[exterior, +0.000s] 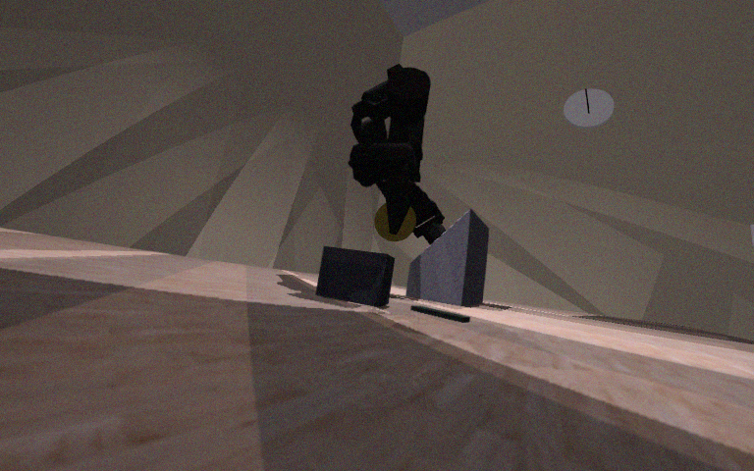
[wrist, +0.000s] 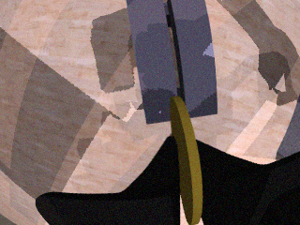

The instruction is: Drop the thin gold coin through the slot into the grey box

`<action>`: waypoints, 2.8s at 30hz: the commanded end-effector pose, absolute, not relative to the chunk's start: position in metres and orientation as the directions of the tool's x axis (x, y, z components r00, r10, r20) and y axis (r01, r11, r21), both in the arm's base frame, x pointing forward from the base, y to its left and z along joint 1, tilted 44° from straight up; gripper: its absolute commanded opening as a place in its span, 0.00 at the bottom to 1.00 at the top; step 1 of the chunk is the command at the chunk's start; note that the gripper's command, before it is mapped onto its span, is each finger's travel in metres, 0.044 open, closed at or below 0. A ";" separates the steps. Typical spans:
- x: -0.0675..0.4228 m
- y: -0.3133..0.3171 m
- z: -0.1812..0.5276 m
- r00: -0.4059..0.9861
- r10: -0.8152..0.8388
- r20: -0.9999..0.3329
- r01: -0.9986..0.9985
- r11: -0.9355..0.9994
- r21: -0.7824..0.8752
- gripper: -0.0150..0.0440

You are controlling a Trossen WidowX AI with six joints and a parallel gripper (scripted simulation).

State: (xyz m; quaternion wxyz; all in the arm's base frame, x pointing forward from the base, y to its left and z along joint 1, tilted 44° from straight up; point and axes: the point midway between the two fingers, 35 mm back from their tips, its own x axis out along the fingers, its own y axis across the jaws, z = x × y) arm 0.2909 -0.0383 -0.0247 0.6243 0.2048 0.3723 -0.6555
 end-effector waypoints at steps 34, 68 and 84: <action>0.291 -0.076 0.008 -0.140 -0.674 -0.726 0.971 0.050 -0.233 0.25; 0.288 -0.084 0.004 -0.140 -0.673 -0.727 0.970 0.053 -0.236 0.25; 0.288 -0.089 -0.001 -0.140 -0.673 -0.726 0.970 0.053 -0.236 0.25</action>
